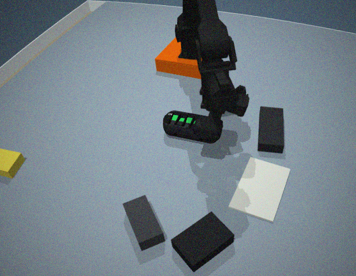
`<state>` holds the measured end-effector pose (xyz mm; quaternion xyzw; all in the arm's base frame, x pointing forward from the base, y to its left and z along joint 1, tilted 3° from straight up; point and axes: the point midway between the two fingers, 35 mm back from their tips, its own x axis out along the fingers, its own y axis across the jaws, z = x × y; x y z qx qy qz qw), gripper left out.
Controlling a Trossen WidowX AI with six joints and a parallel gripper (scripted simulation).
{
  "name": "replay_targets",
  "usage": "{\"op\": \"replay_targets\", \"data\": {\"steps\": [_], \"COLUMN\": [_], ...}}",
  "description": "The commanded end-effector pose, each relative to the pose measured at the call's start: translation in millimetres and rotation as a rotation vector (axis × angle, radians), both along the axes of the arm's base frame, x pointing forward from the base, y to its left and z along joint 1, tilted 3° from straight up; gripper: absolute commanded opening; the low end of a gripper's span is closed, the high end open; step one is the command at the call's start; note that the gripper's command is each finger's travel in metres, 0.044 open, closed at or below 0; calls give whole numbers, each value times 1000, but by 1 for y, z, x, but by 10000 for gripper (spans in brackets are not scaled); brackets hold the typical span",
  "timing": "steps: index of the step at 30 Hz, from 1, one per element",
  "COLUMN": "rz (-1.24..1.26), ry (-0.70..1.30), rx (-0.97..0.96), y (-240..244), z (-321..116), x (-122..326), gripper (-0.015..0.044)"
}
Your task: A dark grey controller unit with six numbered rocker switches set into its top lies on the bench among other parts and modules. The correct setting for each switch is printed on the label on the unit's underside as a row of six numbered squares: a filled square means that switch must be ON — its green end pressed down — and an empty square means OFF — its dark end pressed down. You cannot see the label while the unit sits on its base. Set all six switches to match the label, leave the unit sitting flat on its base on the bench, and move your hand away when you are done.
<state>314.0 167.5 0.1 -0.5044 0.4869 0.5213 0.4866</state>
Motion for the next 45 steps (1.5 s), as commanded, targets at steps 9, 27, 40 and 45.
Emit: {"op": "replay_targets", "data": {"steps": [9,27,40,45], "rz": [0,0,-5,-5], "ry": [-1,-1,-4,-5], "rx": [1,-5,0,1], "y": [0,-61,-59,-59], "z": [0,40,88,90], "x": [0,4,7,7], "gripper": [440,440,440,440]}}
